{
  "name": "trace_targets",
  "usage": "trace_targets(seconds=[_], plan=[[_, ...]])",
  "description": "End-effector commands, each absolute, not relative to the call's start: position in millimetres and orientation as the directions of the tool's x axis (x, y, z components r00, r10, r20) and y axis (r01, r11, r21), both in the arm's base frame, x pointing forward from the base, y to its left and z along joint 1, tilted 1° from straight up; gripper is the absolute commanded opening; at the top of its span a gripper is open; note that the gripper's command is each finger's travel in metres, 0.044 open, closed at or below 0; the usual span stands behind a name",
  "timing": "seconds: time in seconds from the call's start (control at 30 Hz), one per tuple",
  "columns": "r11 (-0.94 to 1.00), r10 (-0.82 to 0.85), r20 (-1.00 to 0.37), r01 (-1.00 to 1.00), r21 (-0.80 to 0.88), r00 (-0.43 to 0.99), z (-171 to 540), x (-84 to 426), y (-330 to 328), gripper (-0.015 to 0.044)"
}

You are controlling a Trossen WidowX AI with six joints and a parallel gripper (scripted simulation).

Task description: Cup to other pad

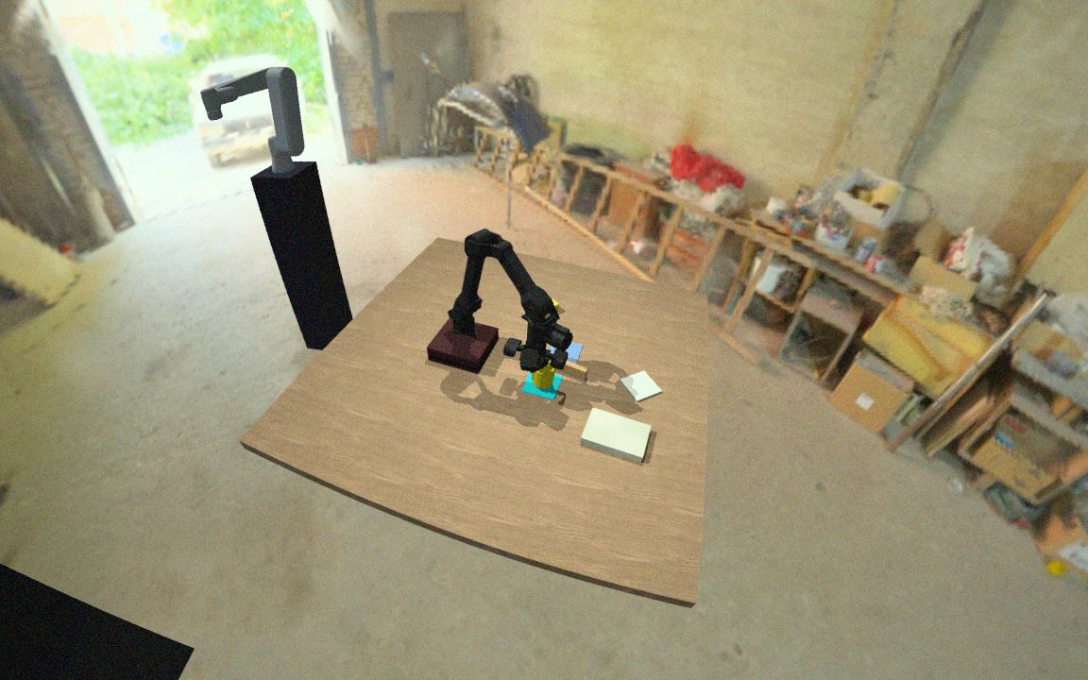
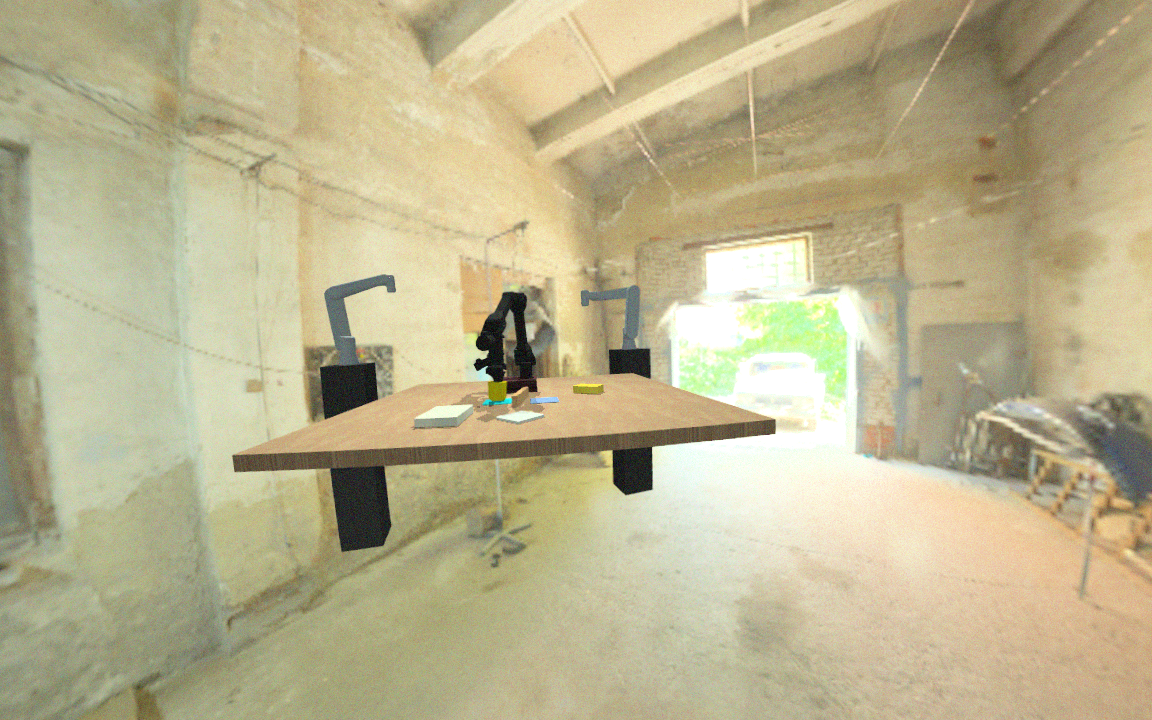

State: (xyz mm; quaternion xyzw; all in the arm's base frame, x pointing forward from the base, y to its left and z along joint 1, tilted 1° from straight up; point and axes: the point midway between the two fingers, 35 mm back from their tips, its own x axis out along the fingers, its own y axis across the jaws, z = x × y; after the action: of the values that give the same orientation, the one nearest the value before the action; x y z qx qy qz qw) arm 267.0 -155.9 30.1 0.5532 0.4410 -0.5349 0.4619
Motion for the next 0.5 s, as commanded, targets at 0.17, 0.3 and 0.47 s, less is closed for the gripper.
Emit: trace_targets(seconds=[0.17,0.3,0.47], plan=[[-0.184,-0.007,-0.999,0.982,0.040,0.040,30.4,267.2,-156.0,0.0147],[-0.184,-0.007,-0.999,0.982,0.040,0.040,30.7,267.2,-156.0,0.0147],[-0.184,-0.006,-0.999,0.982,0.040,0.039,35.6,267.4,-156.3,0.0147]])
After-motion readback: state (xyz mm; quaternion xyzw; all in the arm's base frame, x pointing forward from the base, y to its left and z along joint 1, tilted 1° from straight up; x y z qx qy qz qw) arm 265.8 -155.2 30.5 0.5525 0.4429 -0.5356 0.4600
